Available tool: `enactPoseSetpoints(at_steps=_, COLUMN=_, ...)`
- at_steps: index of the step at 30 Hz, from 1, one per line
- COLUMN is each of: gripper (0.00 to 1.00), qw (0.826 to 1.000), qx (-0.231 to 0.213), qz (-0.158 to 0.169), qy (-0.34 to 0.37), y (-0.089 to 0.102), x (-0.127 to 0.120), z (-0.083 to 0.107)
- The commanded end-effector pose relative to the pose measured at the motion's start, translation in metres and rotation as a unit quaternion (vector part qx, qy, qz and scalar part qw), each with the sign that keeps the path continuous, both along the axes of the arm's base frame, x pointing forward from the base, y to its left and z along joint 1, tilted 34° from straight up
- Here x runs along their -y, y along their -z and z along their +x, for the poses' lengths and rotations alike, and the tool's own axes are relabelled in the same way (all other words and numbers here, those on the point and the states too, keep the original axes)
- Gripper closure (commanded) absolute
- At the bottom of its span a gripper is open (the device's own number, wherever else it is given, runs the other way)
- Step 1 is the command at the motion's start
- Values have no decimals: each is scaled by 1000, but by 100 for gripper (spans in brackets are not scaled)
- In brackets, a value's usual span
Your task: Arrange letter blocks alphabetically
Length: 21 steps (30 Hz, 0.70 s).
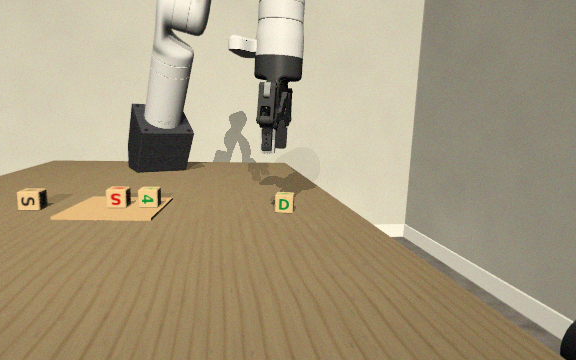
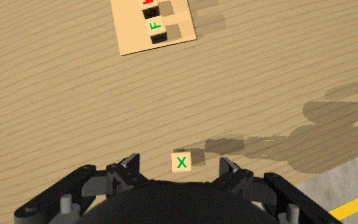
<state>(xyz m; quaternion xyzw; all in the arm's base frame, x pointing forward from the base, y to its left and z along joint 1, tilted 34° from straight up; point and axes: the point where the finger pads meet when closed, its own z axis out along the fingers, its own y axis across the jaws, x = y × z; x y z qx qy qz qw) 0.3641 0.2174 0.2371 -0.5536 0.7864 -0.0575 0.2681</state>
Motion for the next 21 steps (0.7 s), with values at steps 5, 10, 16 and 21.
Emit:
enactPoseSetpoints(at_steps=5, gripper=0, qw=1000, qx=13, qz=-7, qy=-27, y=-5, x=-11, z=-1)
enactPoseSetpoints(at_steps=10, gripper=0, qw=999, qx=21, qz=-12, qy=-41, y=-8, x=-16, z=-1)
enactPoseSetpoints(at_steps=16, gripper=0, qw=999, qx=23, qz=-14, qy=-45, y=-9, x=-18, z=-1)
enactPoseSetpoints(at_steps=21, gripper=33, qw=999, qx=23, qz=-14, qy=-45, y=-9, x=-18, z=-1)
